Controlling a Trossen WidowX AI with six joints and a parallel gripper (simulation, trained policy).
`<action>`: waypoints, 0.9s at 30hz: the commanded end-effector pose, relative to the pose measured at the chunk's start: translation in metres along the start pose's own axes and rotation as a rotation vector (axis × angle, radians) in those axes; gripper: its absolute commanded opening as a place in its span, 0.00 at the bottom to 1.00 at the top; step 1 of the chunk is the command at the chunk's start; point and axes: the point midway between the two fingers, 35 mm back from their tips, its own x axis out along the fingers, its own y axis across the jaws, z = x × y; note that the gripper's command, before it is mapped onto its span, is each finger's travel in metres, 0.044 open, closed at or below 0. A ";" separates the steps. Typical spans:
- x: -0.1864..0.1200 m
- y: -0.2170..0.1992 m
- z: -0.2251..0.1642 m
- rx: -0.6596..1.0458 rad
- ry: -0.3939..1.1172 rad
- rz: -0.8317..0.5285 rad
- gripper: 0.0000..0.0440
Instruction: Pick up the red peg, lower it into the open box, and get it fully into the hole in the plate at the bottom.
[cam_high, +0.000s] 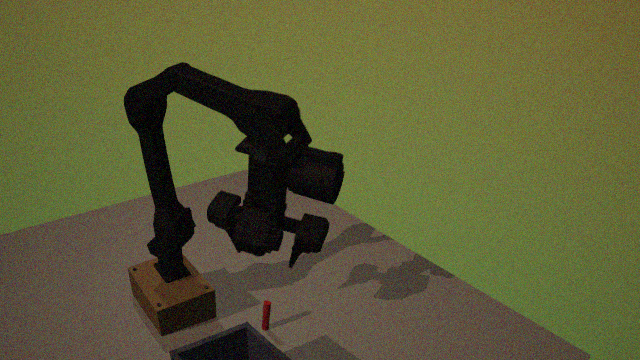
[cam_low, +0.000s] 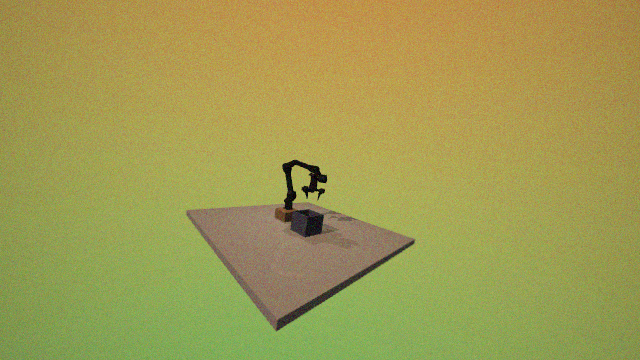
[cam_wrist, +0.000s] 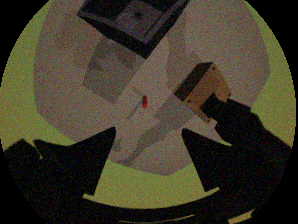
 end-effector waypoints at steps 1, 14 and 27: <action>0.016 -0.002 -0.005 0.066 0.011 -0.049 1.00; 0.062 -0.007 -0.007 0.189 -0.021 -0.144 0.99; 0.105 -0.008 0.001 0.231 -0.065 -0.160 0.96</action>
